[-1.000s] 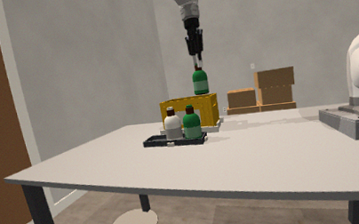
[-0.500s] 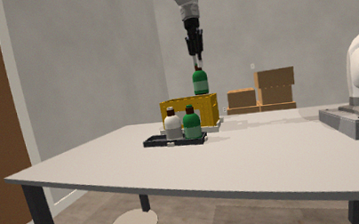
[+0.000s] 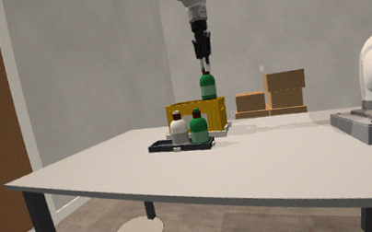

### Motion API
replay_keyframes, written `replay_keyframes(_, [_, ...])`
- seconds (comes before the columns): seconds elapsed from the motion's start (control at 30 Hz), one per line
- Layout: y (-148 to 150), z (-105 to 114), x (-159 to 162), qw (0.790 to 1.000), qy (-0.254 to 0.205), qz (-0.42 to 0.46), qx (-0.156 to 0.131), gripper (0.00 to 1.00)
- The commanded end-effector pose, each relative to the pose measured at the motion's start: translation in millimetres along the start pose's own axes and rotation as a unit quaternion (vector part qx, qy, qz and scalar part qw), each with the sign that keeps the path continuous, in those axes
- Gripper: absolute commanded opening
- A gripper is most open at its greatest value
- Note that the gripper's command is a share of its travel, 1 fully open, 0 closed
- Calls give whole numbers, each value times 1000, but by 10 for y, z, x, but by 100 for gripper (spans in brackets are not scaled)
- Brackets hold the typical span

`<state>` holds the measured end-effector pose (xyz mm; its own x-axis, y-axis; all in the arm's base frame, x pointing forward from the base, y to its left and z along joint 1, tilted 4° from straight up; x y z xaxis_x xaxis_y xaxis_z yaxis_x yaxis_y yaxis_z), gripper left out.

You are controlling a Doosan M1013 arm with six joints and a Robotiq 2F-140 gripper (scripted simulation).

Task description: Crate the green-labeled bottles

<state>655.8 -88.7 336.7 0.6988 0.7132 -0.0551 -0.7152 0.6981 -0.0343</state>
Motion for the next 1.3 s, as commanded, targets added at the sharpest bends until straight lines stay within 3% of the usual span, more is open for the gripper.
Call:
replay_keyframes(0.0, [-12, -58, -8, 1000, 0, 2, 2, 0])
replay_keyframes(0.5, [-11, -236, -8, 1000, 0, 2, 2, 0])
replay_keyframes(1.27, [-11, -329, -8, 1000, 0, 2, 2, 0])
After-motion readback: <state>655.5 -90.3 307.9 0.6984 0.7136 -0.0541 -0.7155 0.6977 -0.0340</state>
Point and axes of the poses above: the point where the finger pads meet when closed, its own z axis back along the fingers, its own y axis across the jaws, x = y × z, the point moved 5 cm from there along z, back along the fingers, and after that the axes turned 2 degrees about -z, right-handed, at the moved point
